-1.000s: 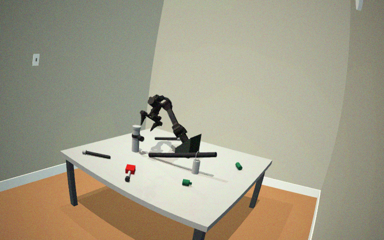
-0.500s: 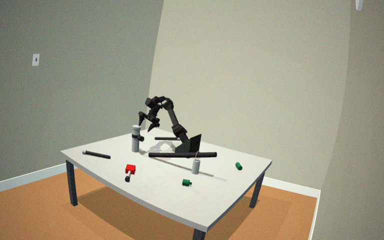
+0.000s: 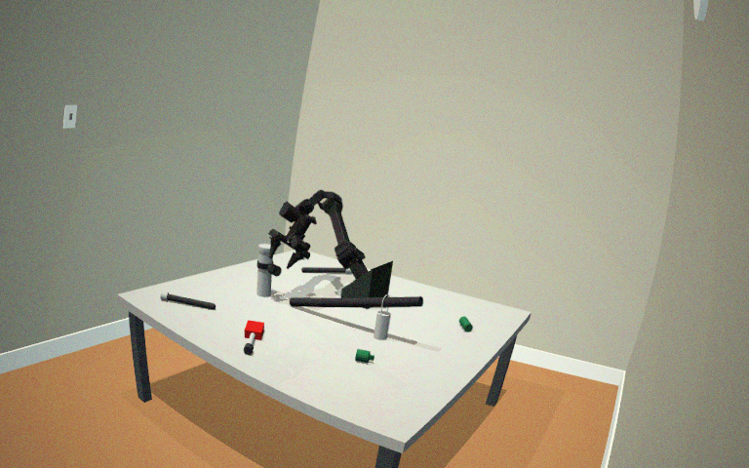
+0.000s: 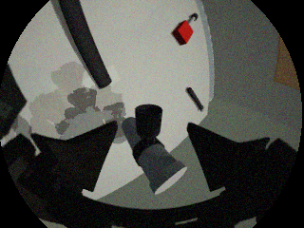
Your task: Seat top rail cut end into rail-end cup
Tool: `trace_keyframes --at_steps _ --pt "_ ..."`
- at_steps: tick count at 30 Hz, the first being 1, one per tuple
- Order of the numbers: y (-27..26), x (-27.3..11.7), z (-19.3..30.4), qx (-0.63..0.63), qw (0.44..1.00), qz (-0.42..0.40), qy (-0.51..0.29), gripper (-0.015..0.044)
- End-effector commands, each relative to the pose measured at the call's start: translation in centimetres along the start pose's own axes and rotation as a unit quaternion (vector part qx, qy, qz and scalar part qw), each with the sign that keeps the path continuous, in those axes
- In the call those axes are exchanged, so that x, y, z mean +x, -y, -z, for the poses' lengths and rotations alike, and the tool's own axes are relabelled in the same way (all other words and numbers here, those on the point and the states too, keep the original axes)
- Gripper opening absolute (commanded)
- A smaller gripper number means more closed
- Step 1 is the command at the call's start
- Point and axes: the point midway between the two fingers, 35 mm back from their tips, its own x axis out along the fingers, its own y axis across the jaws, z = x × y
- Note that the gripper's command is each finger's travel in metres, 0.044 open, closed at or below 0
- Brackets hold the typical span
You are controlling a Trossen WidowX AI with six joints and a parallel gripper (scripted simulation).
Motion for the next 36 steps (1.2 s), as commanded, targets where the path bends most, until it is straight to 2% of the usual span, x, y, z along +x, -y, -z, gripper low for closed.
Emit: trace_keyframes --at_steps 1,36 --pt "-0.4 0.8 -0.3 -0.006 1.0 -0.005 0.003 0.044" --pt "-0.4 6.5 -0.2 -0.006 1.0 -0.002 0.001 0.044"
